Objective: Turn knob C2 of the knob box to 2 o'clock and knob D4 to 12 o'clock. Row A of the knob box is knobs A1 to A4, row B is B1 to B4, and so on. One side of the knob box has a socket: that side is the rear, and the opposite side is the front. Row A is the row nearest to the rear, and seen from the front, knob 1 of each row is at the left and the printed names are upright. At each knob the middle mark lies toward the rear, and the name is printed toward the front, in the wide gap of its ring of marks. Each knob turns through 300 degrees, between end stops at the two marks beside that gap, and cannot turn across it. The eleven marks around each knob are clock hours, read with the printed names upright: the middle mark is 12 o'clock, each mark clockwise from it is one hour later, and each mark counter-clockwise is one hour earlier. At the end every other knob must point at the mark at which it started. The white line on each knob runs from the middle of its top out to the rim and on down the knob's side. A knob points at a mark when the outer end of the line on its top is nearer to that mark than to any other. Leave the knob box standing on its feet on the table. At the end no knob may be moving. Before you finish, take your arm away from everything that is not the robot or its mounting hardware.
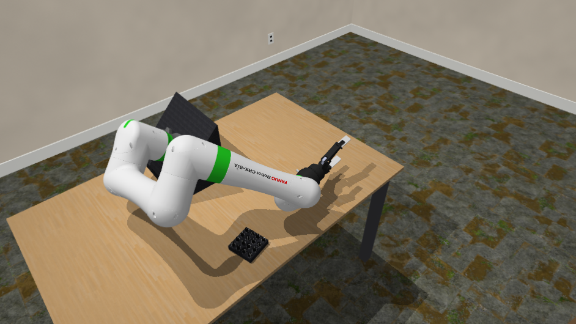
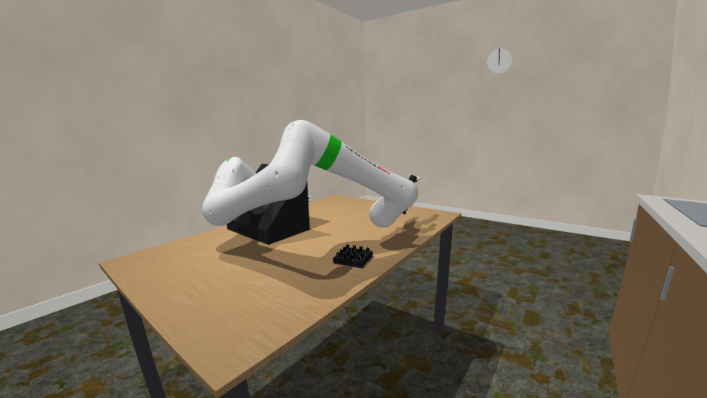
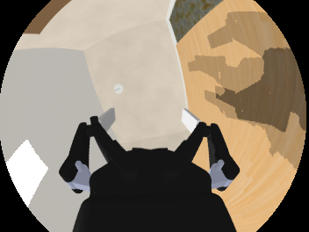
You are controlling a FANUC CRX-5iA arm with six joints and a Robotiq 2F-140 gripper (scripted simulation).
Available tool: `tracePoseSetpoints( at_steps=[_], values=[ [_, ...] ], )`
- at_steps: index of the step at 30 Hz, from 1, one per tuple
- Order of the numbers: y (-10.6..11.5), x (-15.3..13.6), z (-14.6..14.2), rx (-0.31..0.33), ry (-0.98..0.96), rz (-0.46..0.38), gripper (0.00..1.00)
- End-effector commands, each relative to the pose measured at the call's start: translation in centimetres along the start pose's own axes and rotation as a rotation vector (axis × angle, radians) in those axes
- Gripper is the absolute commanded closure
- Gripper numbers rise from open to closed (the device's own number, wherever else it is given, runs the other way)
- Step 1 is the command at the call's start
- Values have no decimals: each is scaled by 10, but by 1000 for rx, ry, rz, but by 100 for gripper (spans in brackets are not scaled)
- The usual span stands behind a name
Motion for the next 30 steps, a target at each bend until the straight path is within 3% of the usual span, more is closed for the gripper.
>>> tracePoseSetpoints(
  at_steps=[1,21,24,30],
  values=[
    [0,0,0,0,0,0,0],
    [4,0,-4,-1,6,-3,0],
    [18,1,-17,-7,27,-15,0],
    [71,0,-59,-41,98,-49,0]
  ],
)
Point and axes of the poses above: the point where the finger pads meet when closed, its own y axis back along the fingers, its own z axis across the jaws, x = y × z, the point moved 3 cm from there along y, back along the fingers, and after that the axes turned 8 degrees about -y, right-handed, at the moved point
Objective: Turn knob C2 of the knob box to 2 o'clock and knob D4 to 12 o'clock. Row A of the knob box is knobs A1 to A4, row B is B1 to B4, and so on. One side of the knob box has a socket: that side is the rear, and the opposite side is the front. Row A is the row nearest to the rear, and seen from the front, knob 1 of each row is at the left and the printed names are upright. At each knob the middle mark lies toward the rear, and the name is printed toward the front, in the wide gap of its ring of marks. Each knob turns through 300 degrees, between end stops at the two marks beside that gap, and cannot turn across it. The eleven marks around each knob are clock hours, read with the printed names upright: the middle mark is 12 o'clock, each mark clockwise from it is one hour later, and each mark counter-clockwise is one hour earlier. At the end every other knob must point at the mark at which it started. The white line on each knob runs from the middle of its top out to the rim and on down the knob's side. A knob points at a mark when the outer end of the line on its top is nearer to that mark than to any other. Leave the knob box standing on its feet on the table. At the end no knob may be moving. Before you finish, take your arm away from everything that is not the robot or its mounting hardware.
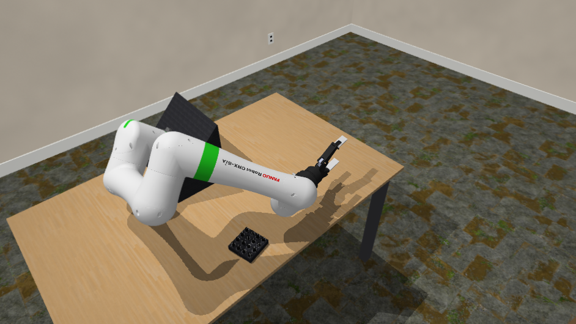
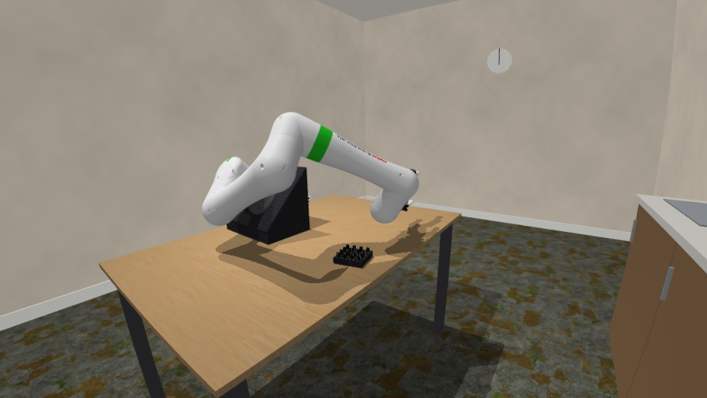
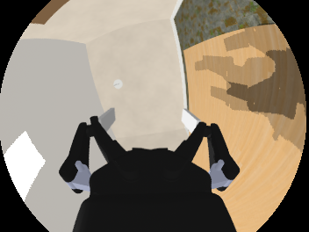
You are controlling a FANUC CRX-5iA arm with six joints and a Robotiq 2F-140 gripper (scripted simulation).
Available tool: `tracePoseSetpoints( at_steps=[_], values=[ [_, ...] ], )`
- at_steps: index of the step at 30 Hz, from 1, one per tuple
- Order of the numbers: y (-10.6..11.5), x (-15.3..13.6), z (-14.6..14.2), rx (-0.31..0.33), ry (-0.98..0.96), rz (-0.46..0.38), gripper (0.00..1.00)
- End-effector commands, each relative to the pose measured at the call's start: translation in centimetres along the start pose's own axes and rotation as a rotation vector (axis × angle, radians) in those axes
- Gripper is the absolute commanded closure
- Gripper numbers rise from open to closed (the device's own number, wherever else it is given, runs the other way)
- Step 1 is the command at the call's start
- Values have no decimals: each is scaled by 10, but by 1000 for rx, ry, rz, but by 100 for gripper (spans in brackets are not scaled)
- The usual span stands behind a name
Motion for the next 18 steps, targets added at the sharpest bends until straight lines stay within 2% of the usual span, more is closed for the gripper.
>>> tracePoseSetpoints(
  at_steps=[1,2,4,5,18],
  values=[
    [34,-1,-25,-23,40,-22,0],
    [43,-1,-30,-30,50,-26,0],
    [43,-1,-30,-30,50,-26,0],
    [63,-2,-42,-48,72,-34,0],
    [180,-12,-95,-174,169,-49,0]
  ],
)
Point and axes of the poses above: the point where the finger pads meet when closed, its own y axis back along the fingers, its own z axis across the jaws, x = y × z, the point moved 3 cm from there along y, back along the fingers, and after that the axes turned 8 degrees about -y, right-handed, at the moved point
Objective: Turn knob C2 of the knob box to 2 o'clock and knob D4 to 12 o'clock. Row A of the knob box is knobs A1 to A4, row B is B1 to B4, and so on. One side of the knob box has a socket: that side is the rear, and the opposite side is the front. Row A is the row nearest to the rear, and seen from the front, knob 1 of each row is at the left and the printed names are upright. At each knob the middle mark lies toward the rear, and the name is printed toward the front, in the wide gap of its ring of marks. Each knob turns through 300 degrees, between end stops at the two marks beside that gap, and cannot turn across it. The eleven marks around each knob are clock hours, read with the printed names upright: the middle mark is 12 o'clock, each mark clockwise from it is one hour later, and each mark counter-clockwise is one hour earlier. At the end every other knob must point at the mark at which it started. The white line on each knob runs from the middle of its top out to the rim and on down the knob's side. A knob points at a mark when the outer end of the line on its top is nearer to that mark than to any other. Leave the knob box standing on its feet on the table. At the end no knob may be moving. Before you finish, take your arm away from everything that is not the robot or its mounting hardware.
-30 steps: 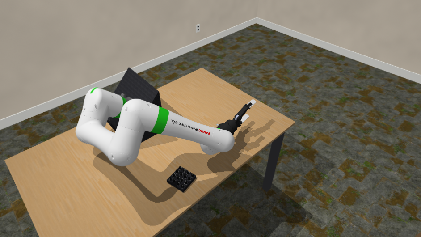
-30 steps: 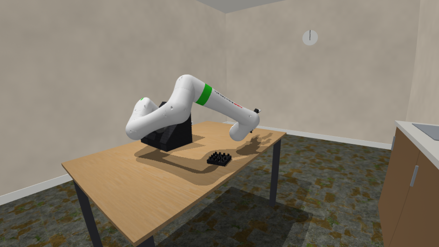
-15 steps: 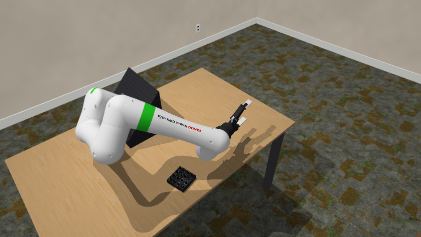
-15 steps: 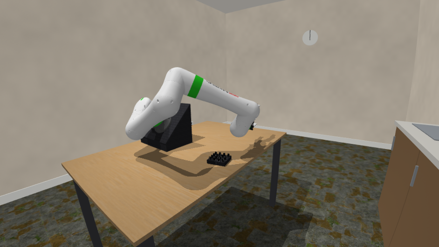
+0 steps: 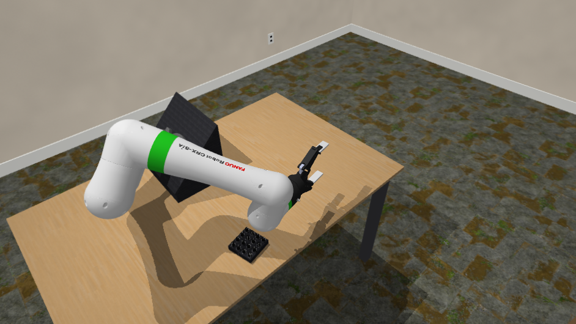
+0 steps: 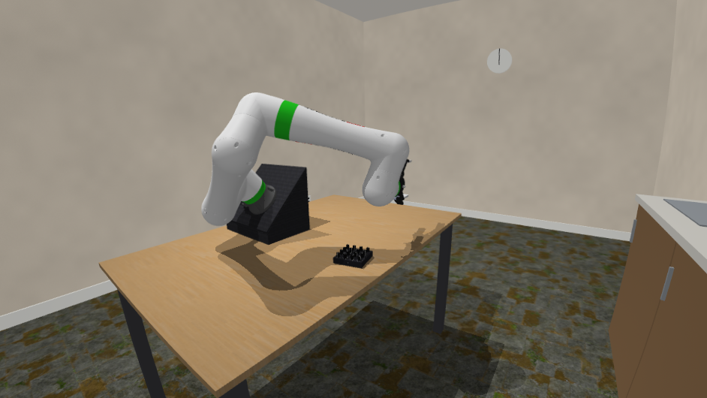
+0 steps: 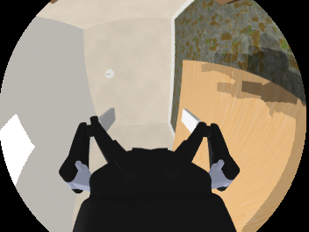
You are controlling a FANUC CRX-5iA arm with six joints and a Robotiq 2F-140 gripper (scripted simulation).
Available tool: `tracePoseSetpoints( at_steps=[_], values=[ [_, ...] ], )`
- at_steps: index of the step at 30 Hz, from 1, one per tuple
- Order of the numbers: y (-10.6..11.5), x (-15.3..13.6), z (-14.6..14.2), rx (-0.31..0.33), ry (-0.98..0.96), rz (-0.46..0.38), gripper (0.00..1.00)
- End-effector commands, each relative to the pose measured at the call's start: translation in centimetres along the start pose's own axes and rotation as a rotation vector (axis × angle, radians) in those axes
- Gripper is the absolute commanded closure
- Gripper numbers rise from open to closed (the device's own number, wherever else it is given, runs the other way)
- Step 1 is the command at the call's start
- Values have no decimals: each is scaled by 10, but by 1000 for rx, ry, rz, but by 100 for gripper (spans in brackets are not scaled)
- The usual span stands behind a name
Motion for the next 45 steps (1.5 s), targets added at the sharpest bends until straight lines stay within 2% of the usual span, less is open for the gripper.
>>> tracePoseSetpoints(
  at_steps=[1,3,4,7,18,20,21,24,35,37,38,40,45],
  values=[
    [40,-5,-10,-45,25,-3,0],
    [40,-5,-10,-45,25,-3,0],
    [69,-9,-16,-80,39,0,0],
    [91,-13,-20,-108,48,4,0],
    [202,-35,-33,-254,70,45,0],
    [202,-35,-33,-254,70,45,0],
    [231,-43,-36,-293,70,61,0],
    [253,-49,-37,-324,68,75,0],
    [363,-88,-41,-472,37,163,0],
    [363,-88,-41,-472,37,163,0],
    [391,-100,-42,-509,23,191,0],
    [404,-106,-42,-525,17,203,0],
    [452,-130,-42,-586,-14,257,0]
  ],
)
Point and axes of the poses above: the point where the finger pads meet when closed, its own y axis back along the fingers, its own z axis across the jaws, x = y × z, the point moved 3 cm from there along y, back along the fingers, and after that the axes turned 8 degrees about -y, right-handed, at the moved point
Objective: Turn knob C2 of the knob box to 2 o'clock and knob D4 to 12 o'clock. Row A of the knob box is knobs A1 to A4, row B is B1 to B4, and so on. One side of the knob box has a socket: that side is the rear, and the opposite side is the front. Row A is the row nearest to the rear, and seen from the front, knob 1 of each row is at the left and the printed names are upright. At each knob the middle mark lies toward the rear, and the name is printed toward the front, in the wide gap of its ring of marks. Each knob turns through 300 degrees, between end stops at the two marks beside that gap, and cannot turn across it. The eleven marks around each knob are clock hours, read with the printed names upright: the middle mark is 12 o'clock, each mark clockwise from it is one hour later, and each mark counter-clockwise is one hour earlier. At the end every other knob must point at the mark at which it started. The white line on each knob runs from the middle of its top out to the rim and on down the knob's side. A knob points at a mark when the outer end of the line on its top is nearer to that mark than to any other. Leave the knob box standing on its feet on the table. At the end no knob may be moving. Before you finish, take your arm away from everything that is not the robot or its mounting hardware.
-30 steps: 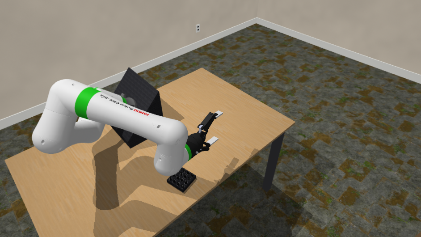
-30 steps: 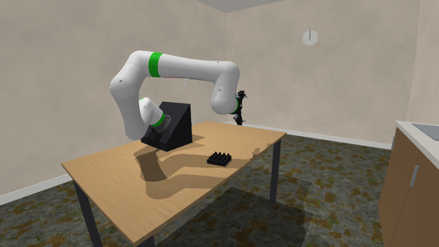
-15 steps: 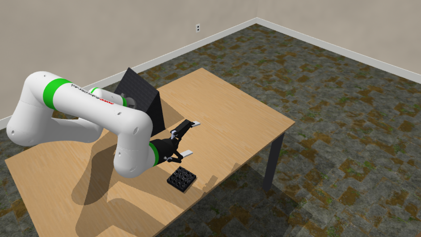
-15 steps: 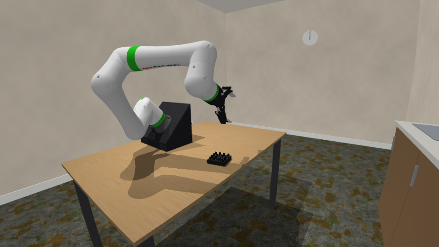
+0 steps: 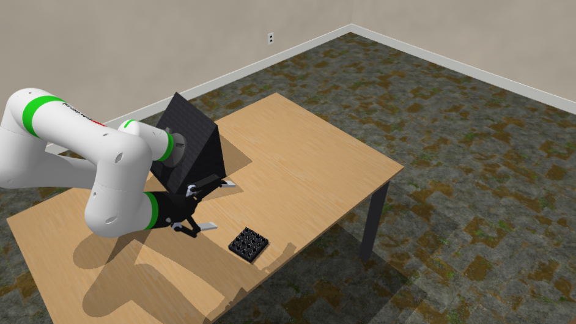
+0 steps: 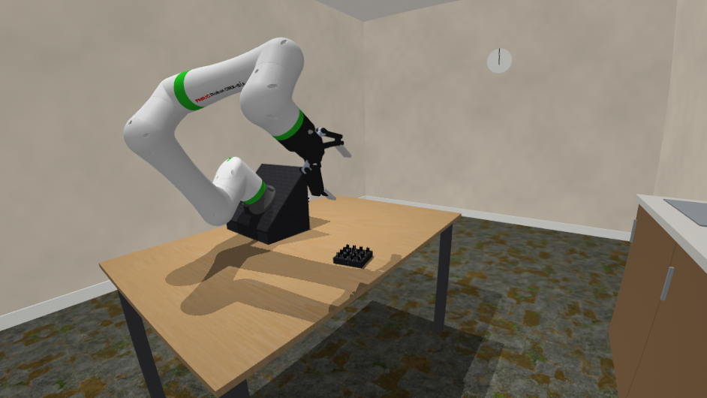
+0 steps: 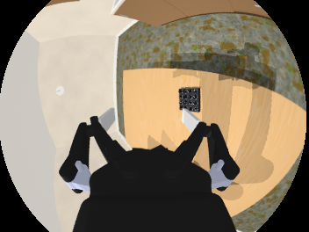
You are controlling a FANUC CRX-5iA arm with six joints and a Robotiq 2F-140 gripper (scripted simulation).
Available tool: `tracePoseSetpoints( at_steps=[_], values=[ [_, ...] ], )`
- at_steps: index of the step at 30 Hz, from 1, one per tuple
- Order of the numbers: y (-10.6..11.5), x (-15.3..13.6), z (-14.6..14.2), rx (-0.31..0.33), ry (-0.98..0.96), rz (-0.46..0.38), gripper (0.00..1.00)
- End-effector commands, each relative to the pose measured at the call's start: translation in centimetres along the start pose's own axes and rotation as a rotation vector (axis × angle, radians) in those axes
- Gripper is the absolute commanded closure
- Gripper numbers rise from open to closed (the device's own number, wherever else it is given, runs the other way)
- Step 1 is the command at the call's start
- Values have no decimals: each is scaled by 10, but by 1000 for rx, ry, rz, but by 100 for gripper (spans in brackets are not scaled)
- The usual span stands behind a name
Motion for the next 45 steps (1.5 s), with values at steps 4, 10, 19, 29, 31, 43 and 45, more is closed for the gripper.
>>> tracePoseSetpoints(
  at_steps=[4,10,19,29,31,43,45],
  values=[
    [61,-21,36,-88,-54,61,0],
    [43,-27,70,-274,-132,64,0],
    [-31,-20,82,-462,-135,35,0],
    [-122,-21,95,-710,-57,40,0],
    [-141,-23,97,-760,-27,45,0],
    [-214,-39,103,-931,132,74,0],
    [-216,-40,103,-934,136,74,0]
  ],
)
Point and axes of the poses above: the point where the finger pads meet when closed, its own y axis back along the fingers, its own z axis across the jaws, x = y × z, the point moved 3 cm from there along y, back along the fingers, and after that the axes turned 8 degrees about -y, right-handed, at the moved point
